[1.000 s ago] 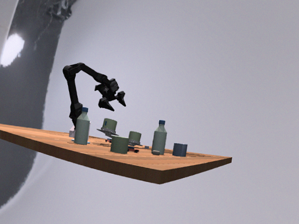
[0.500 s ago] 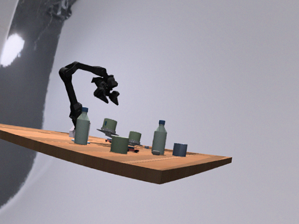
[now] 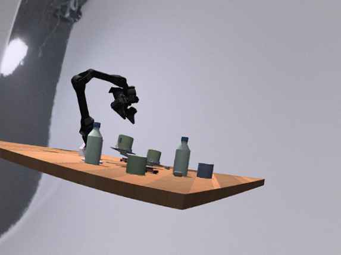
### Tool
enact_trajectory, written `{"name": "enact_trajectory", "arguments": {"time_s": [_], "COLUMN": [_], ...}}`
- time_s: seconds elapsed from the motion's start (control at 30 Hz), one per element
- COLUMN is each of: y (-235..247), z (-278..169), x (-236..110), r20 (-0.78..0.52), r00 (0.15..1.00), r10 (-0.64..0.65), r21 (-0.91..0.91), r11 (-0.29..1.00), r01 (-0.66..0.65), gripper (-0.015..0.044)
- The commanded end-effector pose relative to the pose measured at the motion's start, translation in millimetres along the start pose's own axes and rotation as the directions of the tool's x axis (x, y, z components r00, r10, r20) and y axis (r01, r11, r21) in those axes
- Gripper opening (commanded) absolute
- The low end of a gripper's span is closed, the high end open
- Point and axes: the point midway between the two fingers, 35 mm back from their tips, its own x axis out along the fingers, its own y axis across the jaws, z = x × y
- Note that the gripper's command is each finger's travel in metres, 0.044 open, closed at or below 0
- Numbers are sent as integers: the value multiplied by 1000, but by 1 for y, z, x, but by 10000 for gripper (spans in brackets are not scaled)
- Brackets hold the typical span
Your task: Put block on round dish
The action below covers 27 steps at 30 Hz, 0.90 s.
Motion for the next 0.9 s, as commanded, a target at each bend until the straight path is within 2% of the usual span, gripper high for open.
{"name": "enact_trajectory", "arguments": {"time_s": [0.0,0.4,0.87], "y": [6,37,72], "z": [4,27,47], "x": [5,29,69], "r20": [-50,-221,-397], "r00": [999,975,916], "r10": [7,28,56], "r21": [-73,-414,-699], "r11": [997,902,629], "r01": [-11,-119,-341], "gripper": [440,440,440]}}
